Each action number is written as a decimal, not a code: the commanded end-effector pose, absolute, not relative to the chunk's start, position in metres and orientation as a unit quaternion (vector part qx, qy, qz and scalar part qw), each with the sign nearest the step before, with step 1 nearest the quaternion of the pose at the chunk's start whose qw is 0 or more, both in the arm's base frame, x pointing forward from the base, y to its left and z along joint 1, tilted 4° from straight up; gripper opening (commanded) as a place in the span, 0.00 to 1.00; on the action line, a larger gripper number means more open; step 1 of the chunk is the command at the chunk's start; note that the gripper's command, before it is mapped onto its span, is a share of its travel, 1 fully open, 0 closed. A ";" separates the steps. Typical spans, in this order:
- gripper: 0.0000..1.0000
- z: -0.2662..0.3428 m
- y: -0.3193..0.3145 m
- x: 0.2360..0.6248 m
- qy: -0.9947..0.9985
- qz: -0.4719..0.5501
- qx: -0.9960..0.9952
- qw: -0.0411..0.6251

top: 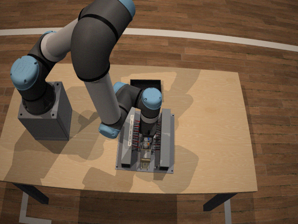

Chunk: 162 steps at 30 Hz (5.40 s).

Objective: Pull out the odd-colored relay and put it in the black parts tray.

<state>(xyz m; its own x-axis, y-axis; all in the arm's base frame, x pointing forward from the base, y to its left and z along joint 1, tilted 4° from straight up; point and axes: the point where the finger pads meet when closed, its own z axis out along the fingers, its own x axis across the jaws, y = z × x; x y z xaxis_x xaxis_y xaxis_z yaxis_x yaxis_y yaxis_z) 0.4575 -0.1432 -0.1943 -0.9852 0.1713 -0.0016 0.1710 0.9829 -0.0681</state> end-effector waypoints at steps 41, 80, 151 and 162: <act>0.00 -0.196 -0.145 0.459 -0.996 0.035 -0.087 0.000; 0.00 -0.196 -0.145 0.459 -0.996 0.035 -0.087 0.000; 0.00 -0.195 -0.145 0.458 -0.995 0.036 -0.086 -0.020; 0.00 -0.195 -0.145 0.458 -0.996 0.036 -0.086 -0.016</act>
<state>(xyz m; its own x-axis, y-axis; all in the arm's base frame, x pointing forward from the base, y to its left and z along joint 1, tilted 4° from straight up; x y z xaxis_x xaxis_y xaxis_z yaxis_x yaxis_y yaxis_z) 0.4571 -0.1434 -0.1952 -0.9848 0.1691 -0.0394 0.1714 0.9830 -0.0665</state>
